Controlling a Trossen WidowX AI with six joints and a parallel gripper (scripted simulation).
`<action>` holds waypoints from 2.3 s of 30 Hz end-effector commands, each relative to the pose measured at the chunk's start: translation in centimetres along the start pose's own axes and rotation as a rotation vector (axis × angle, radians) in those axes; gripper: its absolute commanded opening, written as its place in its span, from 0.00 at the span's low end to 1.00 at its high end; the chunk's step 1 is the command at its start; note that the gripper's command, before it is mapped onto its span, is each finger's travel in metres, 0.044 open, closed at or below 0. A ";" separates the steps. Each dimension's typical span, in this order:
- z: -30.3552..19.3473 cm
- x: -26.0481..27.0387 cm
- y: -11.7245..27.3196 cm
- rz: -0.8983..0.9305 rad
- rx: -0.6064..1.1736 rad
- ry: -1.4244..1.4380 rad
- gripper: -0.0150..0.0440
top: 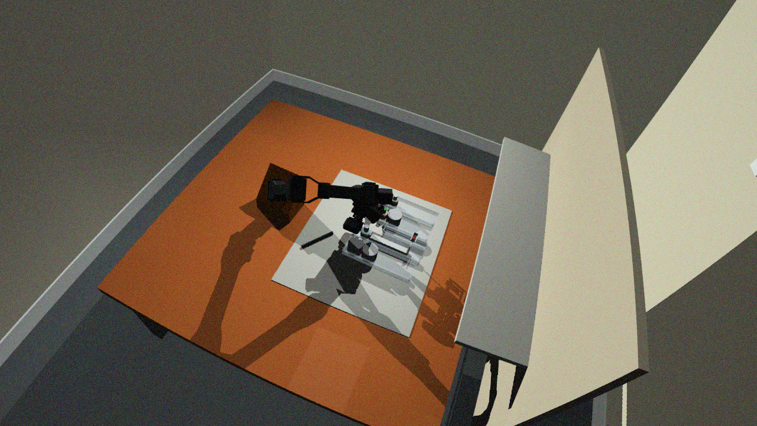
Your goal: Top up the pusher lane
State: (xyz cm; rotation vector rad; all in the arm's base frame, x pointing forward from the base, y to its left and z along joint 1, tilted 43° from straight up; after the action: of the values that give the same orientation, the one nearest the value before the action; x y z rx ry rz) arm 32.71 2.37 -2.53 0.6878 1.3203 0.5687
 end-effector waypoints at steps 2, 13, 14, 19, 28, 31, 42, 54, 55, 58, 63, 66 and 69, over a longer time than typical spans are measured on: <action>1.1 0.0 0.4 0.003 -0.026 -0.016 0.25; 1.5 0.0 0.5 0.003 -0.026 -0.017 0.25; 1.5 0.0 0.5 0.003 -0.026 -0.017 0.25; 1.7 0.0 0.6 0.003 -0.026 -0.017 0.25; 2.0 0.0 0.7 0.003 -0.027 -0.017 0.25; 2.1 0.0 0.7 0.003 -0.027 -0.017 0.25; 2.4 0.0 0.7 0.003 -0.027 -0.017 0.25; 2.4 0.0 0.7 0.003 -0.027 -0.017 0.25; 2.4 0.0 0.7 0.003 -0.027 -0.017 0.25; 2.4 0.1 0.7 0.003 -0.027 -0.017 0.25; 2.4 0.1 0.6 0.003 -0.027 -0.017 0.25; 2.4 0.1 0.6 0.003 -0.027 -0.017 0.25; 2.4 0.1 0.6 0.003 -0.027 -0.017 0.25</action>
State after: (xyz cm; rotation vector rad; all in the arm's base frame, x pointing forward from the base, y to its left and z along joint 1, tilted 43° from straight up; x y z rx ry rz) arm 34.40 2.47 -2.17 0.6863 1.3174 0.5704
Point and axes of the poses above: the point midway between the two fingers, 35 mm back from their tips, its own y axis back along the fingers, its own x axis across the jaws, z = x × y, the point moved 1 cm from there along y, back along the fingers, and after that the axes turned 11 degrees about -y, right-handed, at the moved point
